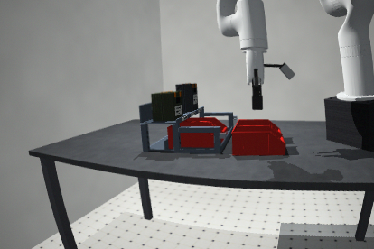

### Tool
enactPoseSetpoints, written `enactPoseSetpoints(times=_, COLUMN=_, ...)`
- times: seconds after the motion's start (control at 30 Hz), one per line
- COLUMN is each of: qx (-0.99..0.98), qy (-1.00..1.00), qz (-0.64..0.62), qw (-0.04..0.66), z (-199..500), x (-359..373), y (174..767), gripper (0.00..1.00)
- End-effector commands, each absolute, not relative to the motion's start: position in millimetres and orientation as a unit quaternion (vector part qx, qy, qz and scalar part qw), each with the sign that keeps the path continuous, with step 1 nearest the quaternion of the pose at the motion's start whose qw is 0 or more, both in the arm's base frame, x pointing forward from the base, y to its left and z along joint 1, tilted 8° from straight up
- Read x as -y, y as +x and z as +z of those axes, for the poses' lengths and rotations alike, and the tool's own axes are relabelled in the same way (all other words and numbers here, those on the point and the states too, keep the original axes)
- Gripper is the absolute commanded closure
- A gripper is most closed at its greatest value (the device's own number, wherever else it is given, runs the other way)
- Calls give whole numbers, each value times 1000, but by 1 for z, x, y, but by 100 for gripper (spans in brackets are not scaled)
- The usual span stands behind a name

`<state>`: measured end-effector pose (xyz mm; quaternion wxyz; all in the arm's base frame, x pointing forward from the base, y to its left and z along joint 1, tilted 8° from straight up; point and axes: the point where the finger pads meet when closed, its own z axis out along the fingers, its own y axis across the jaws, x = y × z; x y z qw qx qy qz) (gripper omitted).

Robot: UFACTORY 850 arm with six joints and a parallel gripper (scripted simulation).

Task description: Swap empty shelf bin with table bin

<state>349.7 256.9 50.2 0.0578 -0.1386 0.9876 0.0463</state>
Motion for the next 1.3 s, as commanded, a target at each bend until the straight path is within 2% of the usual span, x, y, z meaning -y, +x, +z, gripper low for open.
enactPoseSetpoints(times=0.0, qx=-988, qy=-139, qz=48, qw=54, z=51, x=-257, y=350, gripper=74)
enactPoseSetpoints(times=0.33, qx=-988, qy=-139, qz=48, qw=54, z=51, x=-257, y=350, gripper=74)
enactPoseSetpoints(times=0.37, qx=-988, qy=-139, qz=48, qw=54, z=51, x=-257, y=350, gripper=100)
enactPoseSetpoints(times=1.03, qx=-988, qy=-139, qz=48, qw=54, z=51, x=-256, y=351, gripper=100)
enactPoseSetpoints(times=1.2, qx=-988, qy=-139, qz=47, qw=54, z=51, x=-178, y=378, gripper=100)
enactPoseSetpoints(times=1.27, qx=-988, qy=-139, qz=47, qw=54, z=51, x=-178, y=378, gripper=100)
